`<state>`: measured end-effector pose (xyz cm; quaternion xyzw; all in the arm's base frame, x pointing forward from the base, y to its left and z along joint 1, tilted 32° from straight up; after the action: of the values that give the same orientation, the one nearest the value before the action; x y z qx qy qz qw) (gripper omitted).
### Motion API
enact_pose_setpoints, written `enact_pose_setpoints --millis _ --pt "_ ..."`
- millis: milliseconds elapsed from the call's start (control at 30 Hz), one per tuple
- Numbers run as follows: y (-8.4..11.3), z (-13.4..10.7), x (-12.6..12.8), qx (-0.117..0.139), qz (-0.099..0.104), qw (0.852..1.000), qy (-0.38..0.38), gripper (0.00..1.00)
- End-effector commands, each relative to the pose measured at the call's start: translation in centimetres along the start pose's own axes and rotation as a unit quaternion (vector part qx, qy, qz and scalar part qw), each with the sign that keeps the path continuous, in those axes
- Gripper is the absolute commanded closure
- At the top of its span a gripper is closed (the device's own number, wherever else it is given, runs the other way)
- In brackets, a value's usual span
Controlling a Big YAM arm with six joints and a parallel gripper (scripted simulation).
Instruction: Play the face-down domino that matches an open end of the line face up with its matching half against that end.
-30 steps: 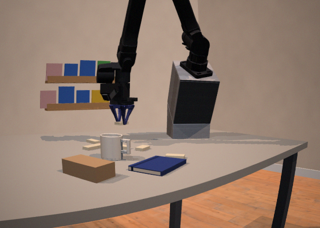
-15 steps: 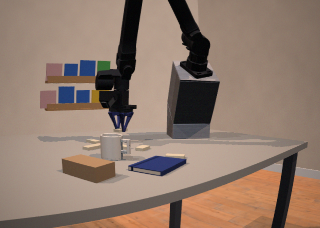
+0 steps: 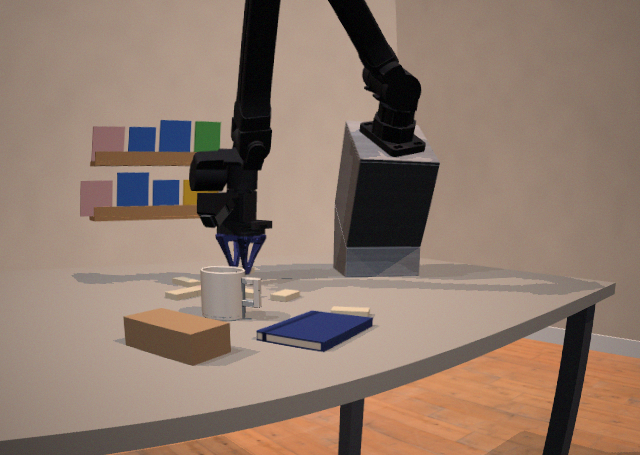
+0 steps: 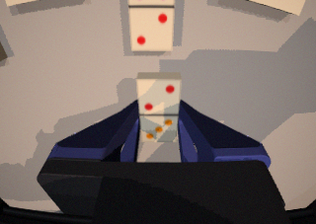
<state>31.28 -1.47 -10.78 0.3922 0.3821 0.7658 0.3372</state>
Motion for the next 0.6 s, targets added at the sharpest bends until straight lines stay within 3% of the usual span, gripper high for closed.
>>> enact_pose_setpoints --millis 0,567 --pt "-0.92 0.43 0.11 -0.005 -0.004 1.000 -0.004 0.78" --pt "-1.39 0.38 0.24 -0.004 -0.003 1.000 -0.005 0.78"
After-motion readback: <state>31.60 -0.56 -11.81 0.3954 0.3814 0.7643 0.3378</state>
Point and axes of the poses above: the point where the finger pads meet when closed, its own y axis back along the fingers, its own x axis across the jaws, z = x × y, the point moved 10 cm from there along y, back along the fingers, and after that the axes turned 3 degrees about -y, right-handed, at the moved point
